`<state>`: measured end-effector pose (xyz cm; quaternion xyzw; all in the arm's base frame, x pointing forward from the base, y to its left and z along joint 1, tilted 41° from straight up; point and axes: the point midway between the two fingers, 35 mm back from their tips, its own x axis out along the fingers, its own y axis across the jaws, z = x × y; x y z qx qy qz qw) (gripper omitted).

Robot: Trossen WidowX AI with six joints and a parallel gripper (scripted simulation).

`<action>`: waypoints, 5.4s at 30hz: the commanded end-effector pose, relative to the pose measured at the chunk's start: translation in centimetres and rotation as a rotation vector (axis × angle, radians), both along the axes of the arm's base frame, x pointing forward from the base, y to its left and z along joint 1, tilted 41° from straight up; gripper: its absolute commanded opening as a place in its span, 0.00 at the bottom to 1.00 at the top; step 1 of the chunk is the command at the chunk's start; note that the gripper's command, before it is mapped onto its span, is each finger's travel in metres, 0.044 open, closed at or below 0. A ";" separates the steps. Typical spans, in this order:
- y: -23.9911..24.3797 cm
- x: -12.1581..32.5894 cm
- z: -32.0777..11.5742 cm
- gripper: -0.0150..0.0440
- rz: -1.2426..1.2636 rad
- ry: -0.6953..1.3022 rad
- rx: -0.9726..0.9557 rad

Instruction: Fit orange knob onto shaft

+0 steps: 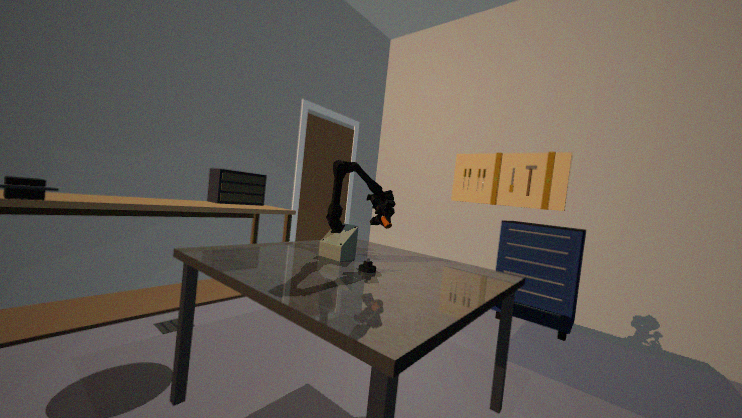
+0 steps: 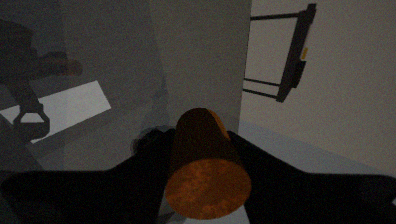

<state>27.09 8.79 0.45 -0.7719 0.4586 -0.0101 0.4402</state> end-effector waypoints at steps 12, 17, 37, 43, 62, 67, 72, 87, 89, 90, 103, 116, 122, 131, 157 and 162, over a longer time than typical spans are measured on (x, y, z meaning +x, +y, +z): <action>-2.0 0.8 -1.8 0.25 -0.226 0.247 0.161; -2.8 1.1 -2.5 0.25 -0.305 0.333 0.214; -6.9 2.0 -7.0 0.25 -0.479 0.520 0.336; -9.1 2.0 -9.8 0.25 -0.484 0.522 0.339; -13.1 1.2 -14.7 0.30 -0.501 0.524 0.344; -13.1 1.2 -14.7 0.52 -0.501 0.524 0.344; -13.1 1.2 -14.7 0.66 -0.501 0.524 0.344; -12.9 1.3 -14.5 0.71 -0.501 0.524 0.344; -11.6 1.7 -13.0 0.79 -0.498 0.525 0.345; -10.5 1.9 -11.7 0.84 -0.497 0.525 0.345; -8.7 1.9 -9.5 1.00 -0.495 0.525 0.341; -9.8 1.9 -10.8 1.00 -0.495 0.525 0.341; -10.4 1.8 -11.6 1.00 -0.495 0.525 0.341; -11.3 1.7 -12.7 1.00 -0.495 0.525 0.340; -13.2 1.2 -14.7 0.69 -0.496 0.525 0.337; -13.2 1.2 -14.7 0.53 -0.496 0.525 0.337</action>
